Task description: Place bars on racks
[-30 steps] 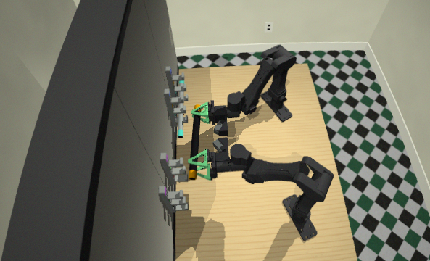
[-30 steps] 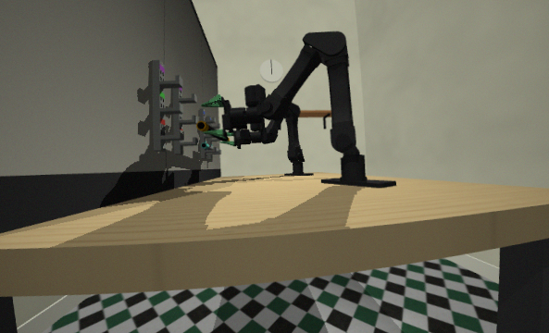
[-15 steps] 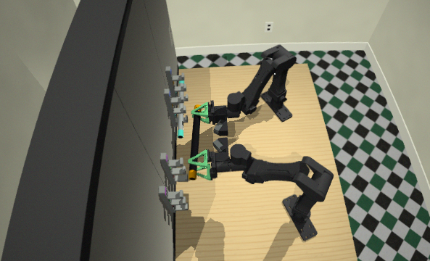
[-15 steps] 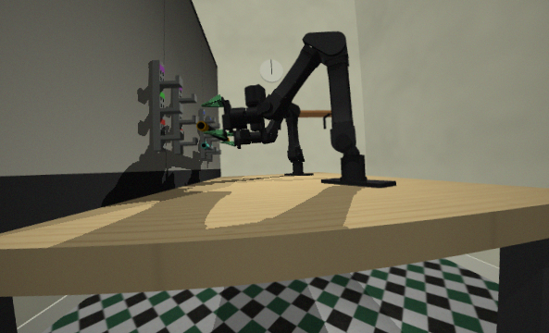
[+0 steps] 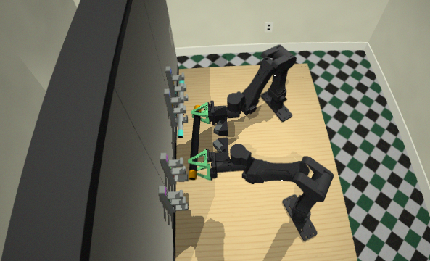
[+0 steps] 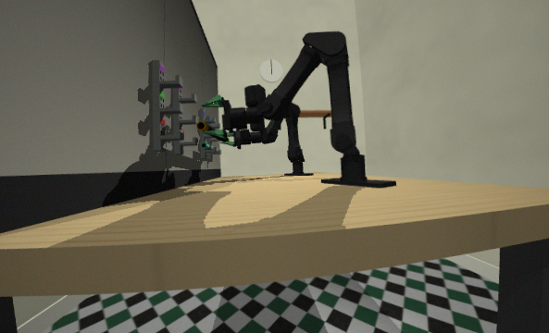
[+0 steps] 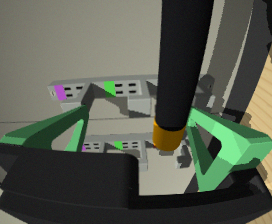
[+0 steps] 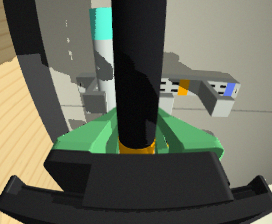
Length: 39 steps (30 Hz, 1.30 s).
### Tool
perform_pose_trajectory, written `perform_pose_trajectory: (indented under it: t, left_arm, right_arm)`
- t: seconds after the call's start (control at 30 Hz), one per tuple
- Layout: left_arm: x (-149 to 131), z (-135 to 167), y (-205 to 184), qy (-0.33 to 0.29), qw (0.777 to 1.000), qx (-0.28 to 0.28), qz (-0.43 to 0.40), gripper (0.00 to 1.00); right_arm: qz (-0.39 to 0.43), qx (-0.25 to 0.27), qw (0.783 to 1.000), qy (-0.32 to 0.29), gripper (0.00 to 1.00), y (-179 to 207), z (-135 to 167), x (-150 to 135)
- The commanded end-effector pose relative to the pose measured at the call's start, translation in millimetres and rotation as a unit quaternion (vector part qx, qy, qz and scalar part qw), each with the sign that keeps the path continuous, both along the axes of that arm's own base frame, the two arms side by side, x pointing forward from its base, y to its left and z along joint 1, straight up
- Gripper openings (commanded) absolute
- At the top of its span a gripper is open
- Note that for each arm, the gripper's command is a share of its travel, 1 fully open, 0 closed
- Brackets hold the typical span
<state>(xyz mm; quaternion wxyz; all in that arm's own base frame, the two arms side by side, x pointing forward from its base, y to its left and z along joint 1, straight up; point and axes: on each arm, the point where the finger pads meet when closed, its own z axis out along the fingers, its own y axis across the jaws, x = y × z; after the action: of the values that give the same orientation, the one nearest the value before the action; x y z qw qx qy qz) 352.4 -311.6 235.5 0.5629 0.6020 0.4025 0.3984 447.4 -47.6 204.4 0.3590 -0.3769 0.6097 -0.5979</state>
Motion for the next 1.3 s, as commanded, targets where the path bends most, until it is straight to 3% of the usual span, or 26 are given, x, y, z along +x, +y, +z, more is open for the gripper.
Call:
perform_pose_trajectory:
  t: [0.0,1.27]
  left_arm:
    - [0.5,13.6,1.0,-0.016,1.0,-0.021,0.002,1.0]
    - [0.5,13.6,1.0,-0.016,1.0,-0.021,0.002,1.0]
  right_arm:
    - [-0.002,0.0,1.0,-0.015,0.0,-0.2,19.0,-0.3]
    - [-0.002,0.0,1.0,-0.015,0.0,2.3,34.2,3.5]
